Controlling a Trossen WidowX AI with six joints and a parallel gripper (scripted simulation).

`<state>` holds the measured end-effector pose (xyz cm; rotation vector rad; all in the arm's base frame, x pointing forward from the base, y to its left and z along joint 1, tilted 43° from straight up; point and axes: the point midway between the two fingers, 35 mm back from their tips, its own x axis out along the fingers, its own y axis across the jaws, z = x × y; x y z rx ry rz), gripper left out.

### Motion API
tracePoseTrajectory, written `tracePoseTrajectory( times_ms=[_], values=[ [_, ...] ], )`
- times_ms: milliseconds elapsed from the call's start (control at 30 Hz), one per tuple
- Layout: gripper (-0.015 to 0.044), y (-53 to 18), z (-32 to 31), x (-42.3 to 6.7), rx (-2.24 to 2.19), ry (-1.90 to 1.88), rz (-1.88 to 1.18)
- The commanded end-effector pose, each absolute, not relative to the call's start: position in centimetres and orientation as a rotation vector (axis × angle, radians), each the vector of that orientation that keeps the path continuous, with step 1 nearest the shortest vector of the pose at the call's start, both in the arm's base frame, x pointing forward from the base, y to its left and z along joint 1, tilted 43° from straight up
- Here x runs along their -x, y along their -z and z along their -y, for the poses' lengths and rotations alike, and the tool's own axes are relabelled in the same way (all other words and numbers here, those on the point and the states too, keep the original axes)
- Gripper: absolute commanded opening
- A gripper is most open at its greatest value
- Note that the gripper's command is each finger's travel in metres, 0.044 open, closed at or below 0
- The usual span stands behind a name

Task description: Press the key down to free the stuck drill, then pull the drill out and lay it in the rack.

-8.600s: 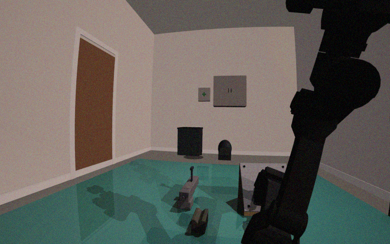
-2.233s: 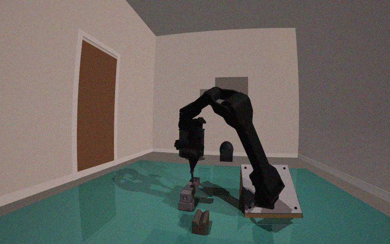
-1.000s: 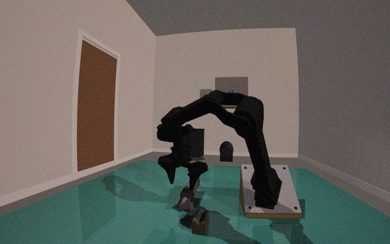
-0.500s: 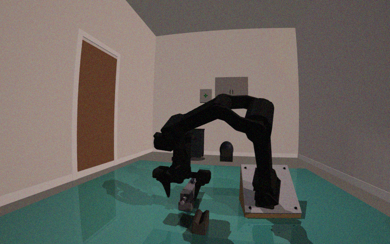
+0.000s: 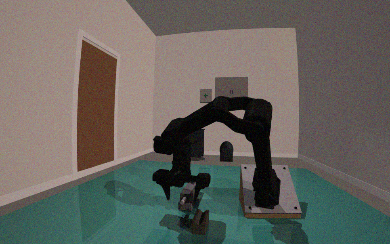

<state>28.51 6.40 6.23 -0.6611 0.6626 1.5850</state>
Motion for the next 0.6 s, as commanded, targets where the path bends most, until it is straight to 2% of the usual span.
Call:
tracePoseTrajectory(
  times_ms=[0,567],
  values=[
    [0.0440,-5.6,-6.8,-28.4,0.650,-1.587,-0.664],
    [0.0440,-3.3,-8.0,-28.0,0.650,-1.588,-0.663]
  ],
)
